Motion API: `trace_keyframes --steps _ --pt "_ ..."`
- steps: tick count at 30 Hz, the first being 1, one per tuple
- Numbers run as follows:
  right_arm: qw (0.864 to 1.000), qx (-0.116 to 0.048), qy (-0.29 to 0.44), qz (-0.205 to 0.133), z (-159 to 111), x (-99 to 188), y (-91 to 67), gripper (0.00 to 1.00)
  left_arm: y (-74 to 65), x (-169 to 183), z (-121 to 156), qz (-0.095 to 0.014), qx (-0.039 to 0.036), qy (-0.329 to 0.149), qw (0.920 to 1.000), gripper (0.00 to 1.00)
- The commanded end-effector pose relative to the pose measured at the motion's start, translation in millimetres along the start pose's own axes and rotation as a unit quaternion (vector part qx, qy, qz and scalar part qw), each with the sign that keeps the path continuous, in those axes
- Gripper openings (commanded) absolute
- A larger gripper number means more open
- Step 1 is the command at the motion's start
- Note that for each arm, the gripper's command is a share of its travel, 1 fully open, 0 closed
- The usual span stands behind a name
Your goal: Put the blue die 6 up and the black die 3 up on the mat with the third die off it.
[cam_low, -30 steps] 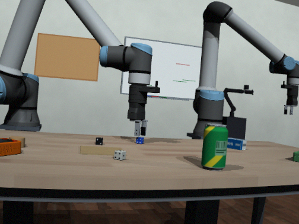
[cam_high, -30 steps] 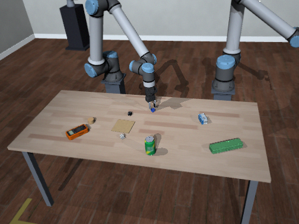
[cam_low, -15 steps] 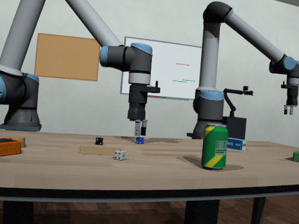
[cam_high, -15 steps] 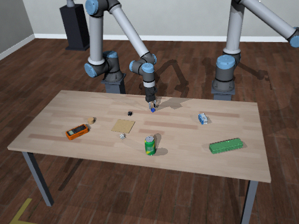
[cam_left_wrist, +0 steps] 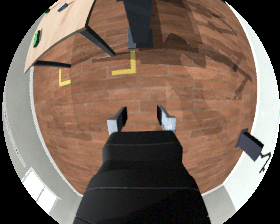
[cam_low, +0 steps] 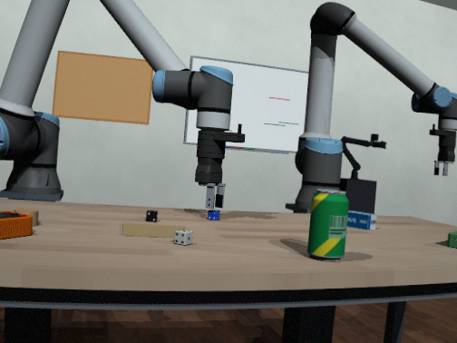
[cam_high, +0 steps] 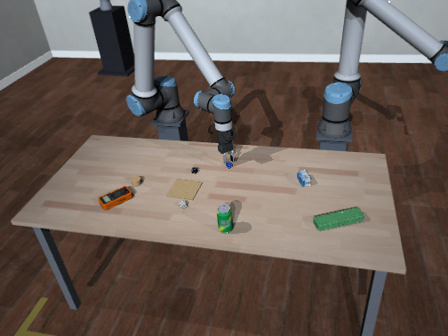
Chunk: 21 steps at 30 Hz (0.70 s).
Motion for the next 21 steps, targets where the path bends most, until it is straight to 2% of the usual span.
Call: trace_keyframes --steps 1,21 --pt "1.0 0.0 0.0 0.001 0 -1 0.6 0.79 -0.8 0 0 -0.001 -0.0001 0.0 1.0 1.0" --pt "1.0 0.0 0.0 0.001 0 -1 28.0 0.79 -0.8 0 0 -0.001 -0.0001 0.0 1.0 1.0"
Point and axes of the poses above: on each arm, the point where the finger pads meet when closed, its own y axis out along the fingers, its own z axis across the jaws, x = y × z, the point moved 8 cm from there along -y, back along the fingers, and after that the axes turned 3 degrees about y, right-handed, at the moved point
